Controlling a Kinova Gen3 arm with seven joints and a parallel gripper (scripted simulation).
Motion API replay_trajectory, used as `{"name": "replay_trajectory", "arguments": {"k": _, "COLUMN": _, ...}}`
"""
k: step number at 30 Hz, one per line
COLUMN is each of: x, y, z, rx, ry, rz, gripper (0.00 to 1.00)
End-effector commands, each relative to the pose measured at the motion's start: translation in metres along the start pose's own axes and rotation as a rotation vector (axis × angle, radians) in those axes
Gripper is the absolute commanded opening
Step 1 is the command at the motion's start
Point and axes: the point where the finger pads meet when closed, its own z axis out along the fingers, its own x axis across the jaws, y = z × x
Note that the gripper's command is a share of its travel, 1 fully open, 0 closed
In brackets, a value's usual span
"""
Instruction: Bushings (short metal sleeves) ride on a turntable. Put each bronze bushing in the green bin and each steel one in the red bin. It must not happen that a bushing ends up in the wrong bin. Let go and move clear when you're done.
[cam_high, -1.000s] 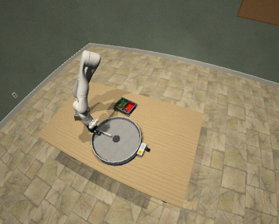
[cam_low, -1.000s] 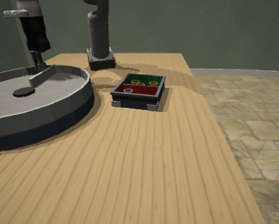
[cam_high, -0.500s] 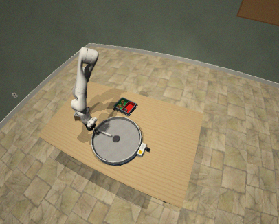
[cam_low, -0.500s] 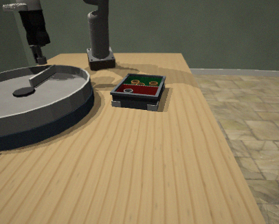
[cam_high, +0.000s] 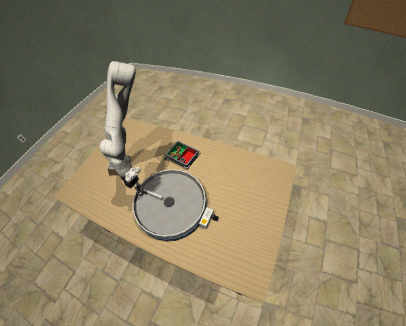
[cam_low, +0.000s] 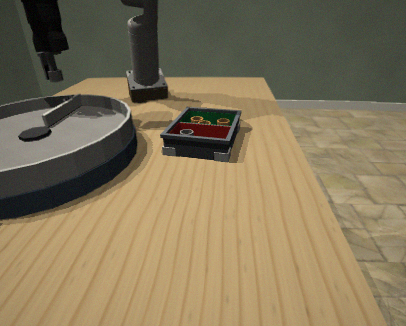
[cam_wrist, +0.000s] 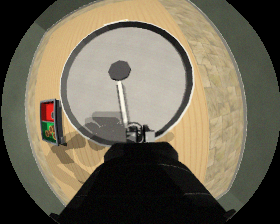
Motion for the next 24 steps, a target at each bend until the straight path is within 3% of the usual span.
{"name": "replay_trajectory", "arguments": {"k": 1, "x": -0.001, "y": -0.003, "z": -0.002, "rx": 0.008, "ry": -0.001, "rz": -0.006, "gripper": 0.00}}
{"name": "replay_trajectory", "arguments": {"k": 4, "x": -0.001, "y": -0.003, "z": -0.002, "rx": 0.008, "ry": -0.001, "rz": -0.006, "gripper": 0.00}}
{"name": "replay_trajectory", "arguments": {"k": 8, "x": -0.043, "y": -0.005, "z": -0.001, "rx": 0.006, "ry": 0.000, "rz": -0.005, "gripper": 0.00}}
{"name": "replay_trajectory", "arguments": {"k": 14, "x": -0.054, "y": -0.006, "z": -0.001, "rx": 0.006, "ry": 0.000, "rz": -0.005, "gripper": 0.00}}
{"name": "replay_trajectory", "arguments": {"k": 19, "x": -0.106, "y": -0.010, "z": -0.002, "rx": 0.006, "ry": -0.001, "rz": -0.005, "gripper": 0.00}}
{"name": "replay_trajectory", "arguments": {"k": 22, "x": -0.106, "y": -0.010, "z": -0.002, "rx": 0.006, "ry": -0.001, "rz": -0.005, "gripper": 0.00}}
{"name": "replay_trajectory", "arguments": {"k": 24, "x": -0.127, "y": -0.012, "z": -0.002, "rx": 0.006, "ry": -0.001, "rz": -0.005, "gripper": 0.00}}
